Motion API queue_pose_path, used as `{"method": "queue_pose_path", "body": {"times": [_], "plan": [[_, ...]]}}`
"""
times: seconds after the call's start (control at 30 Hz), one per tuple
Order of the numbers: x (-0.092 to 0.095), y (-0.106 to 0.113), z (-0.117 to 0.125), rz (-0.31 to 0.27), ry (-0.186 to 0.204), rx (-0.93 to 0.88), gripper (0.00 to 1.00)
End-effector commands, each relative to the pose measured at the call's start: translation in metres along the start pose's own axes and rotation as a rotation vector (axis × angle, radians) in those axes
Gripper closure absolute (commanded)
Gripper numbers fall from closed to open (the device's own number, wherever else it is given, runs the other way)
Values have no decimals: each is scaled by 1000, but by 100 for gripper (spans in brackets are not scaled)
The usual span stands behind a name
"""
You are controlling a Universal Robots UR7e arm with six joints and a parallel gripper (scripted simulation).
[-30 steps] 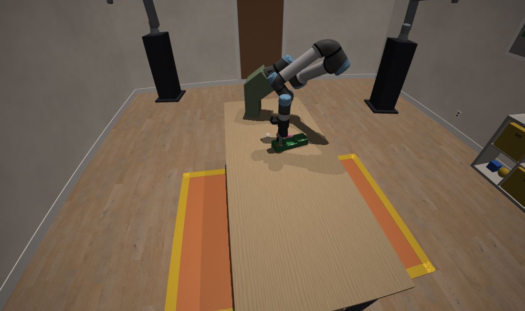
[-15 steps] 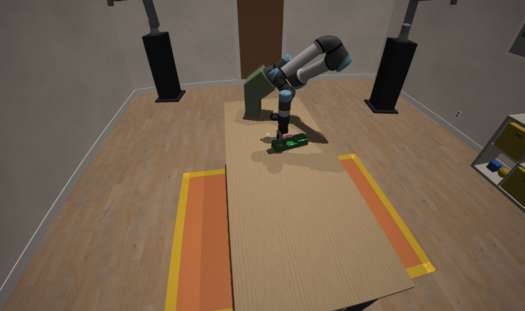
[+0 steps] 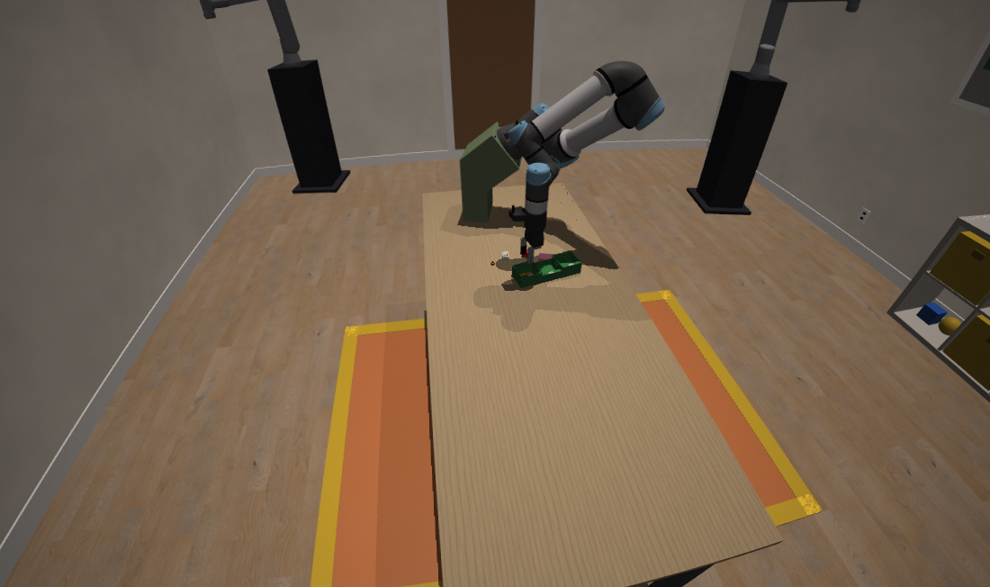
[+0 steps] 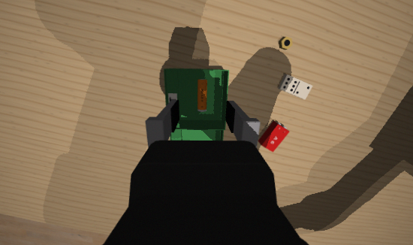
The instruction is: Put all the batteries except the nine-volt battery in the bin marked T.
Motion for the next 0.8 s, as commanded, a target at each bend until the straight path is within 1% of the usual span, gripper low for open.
{"method": "queue_pose_path", "body": {"times": [0.0, 0.2, 0.27, 0.77], "plan": [[22, 0, -1, -1, 0, 1, 0], [46, 0, -1, -1, 0, 1, 0], [46, 0, -1, -1, 0, 1, 0], [106, 0, -1, -1, 1, 1, 0]]}}
Point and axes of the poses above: the point where the finger pads meet when closed, its own x axis back along the fingers, its own z axis across the jaws, y = z × x, the point moved 4 cm from there along x, back along the fingers, and after that the axes turned 4 degrees about x, right-handed, at the moved point
